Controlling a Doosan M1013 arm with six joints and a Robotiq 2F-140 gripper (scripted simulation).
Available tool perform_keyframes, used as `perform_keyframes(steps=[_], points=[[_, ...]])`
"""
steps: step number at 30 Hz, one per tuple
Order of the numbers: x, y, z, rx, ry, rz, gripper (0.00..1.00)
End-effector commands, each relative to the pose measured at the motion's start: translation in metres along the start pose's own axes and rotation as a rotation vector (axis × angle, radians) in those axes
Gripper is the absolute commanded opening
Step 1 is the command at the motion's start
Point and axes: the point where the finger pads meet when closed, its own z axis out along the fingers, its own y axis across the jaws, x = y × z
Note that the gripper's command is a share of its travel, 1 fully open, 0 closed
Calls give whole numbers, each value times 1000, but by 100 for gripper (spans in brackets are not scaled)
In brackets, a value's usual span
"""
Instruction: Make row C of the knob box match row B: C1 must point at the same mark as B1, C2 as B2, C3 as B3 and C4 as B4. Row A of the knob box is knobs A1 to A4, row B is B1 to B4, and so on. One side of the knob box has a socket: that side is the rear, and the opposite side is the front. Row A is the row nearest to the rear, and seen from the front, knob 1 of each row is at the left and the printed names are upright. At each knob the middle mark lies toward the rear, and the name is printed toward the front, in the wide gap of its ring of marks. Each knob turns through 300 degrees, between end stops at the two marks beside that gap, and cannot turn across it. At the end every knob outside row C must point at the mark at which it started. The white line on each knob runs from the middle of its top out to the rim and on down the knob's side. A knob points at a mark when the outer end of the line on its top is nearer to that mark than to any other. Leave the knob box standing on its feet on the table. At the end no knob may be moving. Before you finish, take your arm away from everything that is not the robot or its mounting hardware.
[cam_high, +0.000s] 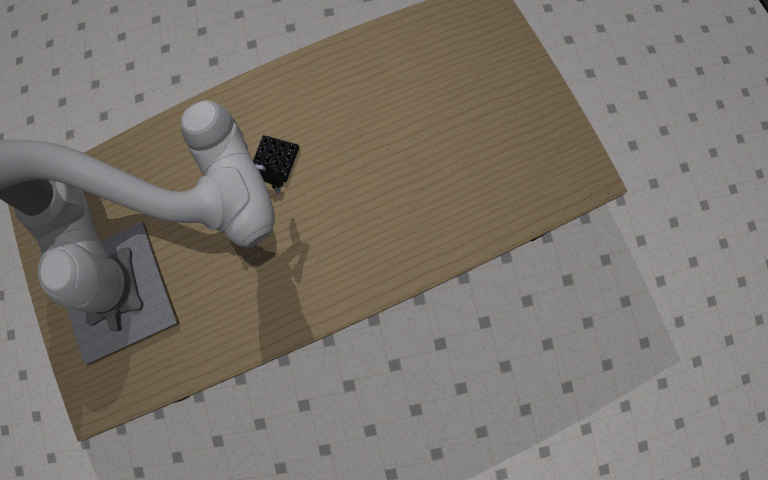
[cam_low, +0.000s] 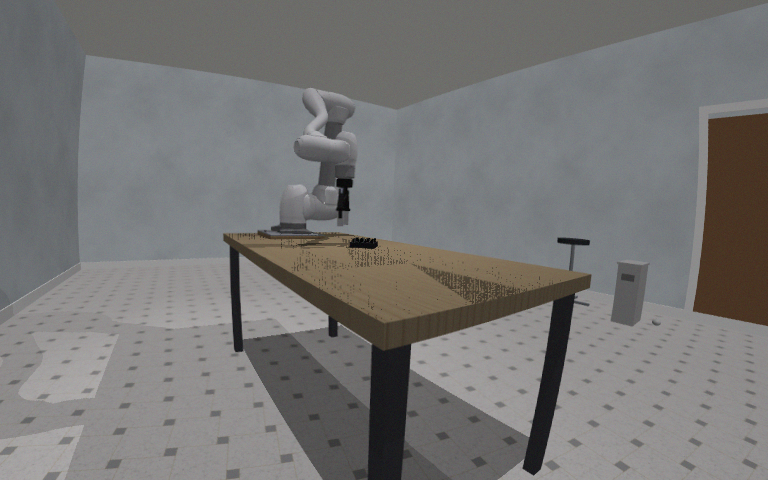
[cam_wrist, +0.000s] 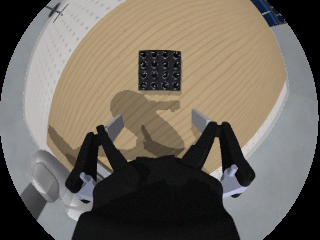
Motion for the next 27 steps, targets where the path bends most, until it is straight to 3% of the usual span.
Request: perform_keyframes(steps=[1, 6, 27], points=[[0, 0, 0, 0, 0, 0, 100], [2, 0, -1, 0, 0, 42, 100], [39, -8, -9, 0, 0, 723, 100]])
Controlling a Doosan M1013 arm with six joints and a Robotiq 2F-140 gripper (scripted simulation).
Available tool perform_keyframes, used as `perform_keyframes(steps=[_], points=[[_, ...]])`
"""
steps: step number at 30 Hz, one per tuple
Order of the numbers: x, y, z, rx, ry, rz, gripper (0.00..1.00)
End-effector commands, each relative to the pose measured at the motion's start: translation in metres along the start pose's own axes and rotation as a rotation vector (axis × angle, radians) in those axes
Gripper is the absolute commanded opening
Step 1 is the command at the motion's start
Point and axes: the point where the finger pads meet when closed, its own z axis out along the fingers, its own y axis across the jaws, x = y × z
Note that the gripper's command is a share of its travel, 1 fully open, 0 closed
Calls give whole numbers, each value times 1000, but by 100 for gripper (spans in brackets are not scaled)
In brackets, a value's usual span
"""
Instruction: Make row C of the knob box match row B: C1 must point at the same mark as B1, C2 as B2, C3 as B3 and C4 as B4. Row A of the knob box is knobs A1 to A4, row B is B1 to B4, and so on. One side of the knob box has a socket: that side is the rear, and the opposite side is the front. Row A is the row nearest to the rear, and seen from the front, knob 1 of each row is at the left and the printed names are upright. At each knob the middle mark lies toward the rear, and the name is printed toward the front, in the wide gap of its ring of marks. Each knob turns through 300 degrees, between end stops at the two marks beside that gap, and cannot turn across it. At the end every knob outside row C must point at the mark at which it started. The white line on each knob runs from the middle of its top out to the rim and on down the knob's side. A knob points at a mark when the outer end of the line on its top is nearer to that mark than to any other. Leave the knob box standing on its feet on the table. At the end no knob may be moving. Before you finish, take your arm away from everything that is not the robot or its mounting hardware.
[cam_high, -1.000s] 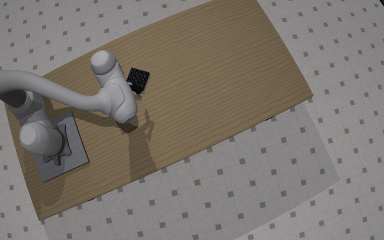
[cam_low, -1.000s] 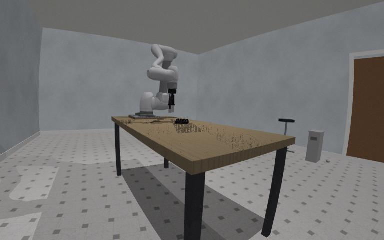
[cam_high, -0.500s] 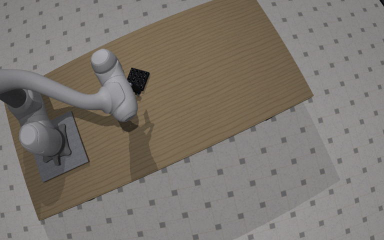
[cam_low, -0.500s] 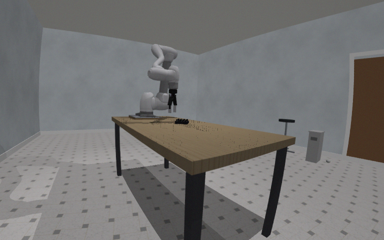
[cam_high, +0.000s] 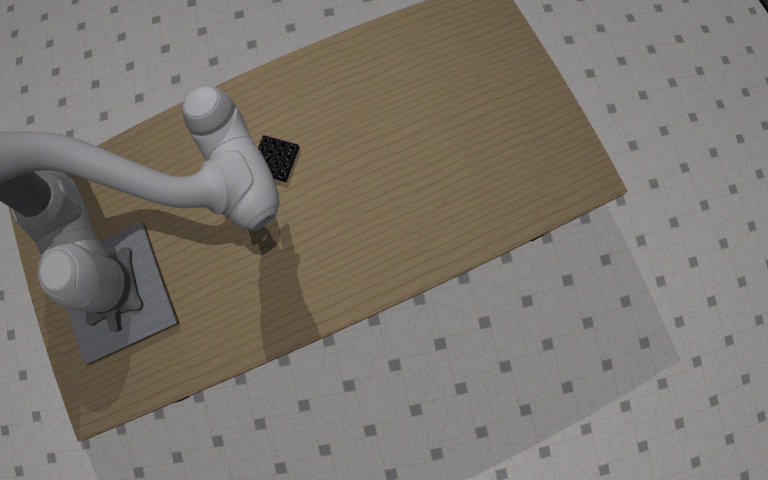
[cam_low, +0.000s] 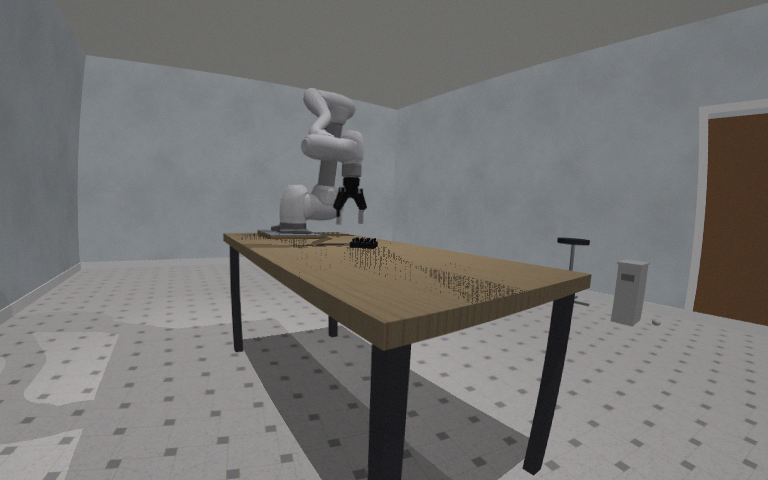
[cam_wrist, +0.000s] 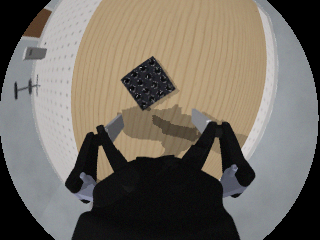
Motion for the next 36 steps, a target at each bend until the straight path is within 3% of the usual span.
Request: perform_keyframes(steps=[1, 30, 36], points=[[5, -6, -2, -14, -4, 156, 100], [36, -46, -11, -15, 2, 1040, 100], [38, -49, -12, -15, 3, 1101, 100]])
